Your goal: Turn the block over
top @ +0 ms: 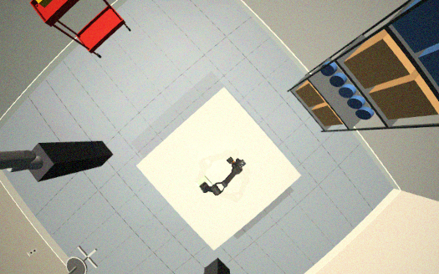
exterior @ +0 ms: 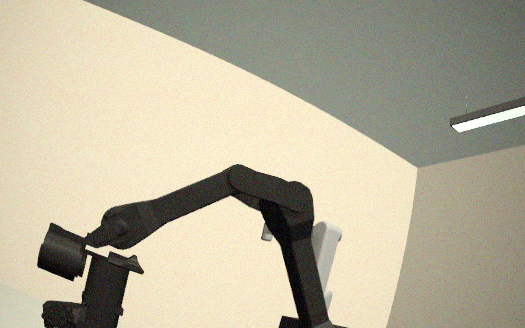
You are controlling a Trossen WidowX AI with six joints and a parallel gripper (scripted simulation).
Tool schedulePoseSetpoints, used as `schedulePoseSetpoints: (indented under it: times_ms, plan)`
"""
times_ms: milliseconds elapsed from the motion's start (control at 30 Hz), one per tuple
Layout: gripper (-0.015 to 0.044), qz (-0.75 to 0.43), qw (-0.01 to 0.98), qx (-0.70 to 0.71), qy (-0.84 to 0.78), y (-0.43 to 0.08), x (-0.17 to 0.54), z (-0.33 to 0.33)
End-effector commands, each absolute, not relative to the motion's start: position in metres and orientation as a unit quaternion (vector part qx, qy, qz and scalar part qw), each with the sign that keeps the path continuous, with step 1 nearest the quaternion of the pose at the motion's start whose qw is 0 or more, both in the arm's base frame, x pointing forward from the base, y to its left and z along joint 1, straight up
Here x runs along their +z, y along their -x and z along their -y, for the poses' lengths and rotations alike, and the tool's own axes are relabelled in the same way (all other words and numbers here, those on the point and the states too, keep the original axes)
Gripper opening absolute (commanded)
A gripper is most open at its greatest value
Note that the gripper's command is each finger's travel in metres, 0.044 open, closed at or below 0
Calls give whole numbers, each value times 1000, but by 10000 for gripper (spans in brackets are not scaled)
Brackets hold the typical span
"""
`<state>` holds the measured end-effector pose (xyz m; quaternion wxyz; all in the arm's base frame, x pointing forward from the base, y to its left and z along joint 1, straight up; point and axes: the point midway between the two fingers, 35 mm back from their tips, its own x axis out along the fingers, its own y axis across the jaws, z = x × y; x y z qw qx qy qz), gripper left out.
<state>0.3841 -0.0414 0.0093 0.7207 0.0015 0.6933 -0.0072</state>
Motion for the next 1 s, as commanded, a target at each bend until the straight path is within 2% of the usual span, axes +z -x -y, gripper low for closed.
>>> schedulePoseSetpoints:
  times_ms: [0,100,967]
  plan:
    - [64,-694,720,-4,-1,-384,19,41]
    - [0,-694,720,-4,-1,-383,37,41]
    - [0,-570,822,-5,-4,-386,28,42]
